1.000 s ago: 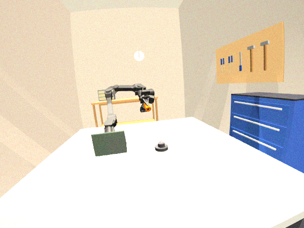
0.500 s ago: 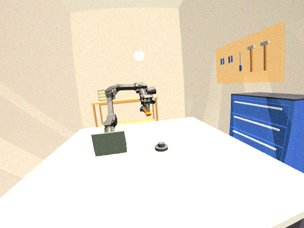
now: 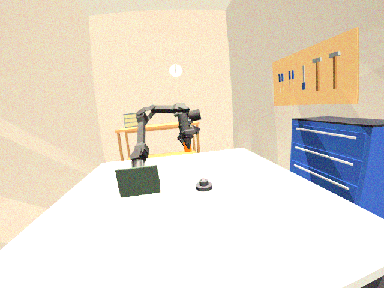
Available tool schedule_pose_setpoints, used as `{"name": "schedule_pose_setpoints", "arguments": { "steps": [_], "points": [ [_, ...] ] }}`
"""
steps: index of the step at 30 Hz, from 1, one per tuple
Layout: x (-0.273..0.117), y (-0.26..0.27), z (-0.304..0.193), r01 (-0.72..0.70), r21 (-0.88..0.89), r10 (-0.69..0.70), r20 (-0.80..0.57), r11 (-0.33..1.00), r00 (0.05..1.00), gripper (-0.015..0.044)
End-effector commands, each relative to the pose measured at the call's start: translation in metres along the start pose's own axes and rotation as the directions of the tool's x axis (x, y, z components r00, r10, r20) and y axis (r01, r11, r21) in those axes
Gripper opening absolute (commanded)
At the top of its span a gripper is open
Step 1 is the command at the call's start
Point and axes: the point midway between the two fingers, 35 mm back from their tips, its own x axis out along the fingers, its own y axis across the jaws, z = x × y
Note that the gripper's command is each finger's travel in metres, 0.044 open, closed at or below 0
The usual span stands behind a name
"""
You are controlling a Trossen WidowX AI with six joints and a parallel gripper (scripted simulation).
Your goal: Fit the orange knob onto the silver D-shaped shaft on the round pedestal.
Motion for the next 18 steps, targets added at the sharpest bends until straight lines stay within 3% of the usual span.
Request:
{"name": "schedule_pose_setpoints", "arguments": {
  "steps": [1,8,18],
  "points": [
    [0.009,-0.001,0.000,-0.101,-0.001,0.101,0.003,0.995,0.995,0.0000],
    [0.025,-0.002,0.000,-0.280,-0.001,0.280,0.005,0.960,0.960,0.0000],
    [0.060,0.004,0.007,-0.276,-0.003,0.276,0.006,0.961,0.961,0.0000]
  ]
}}
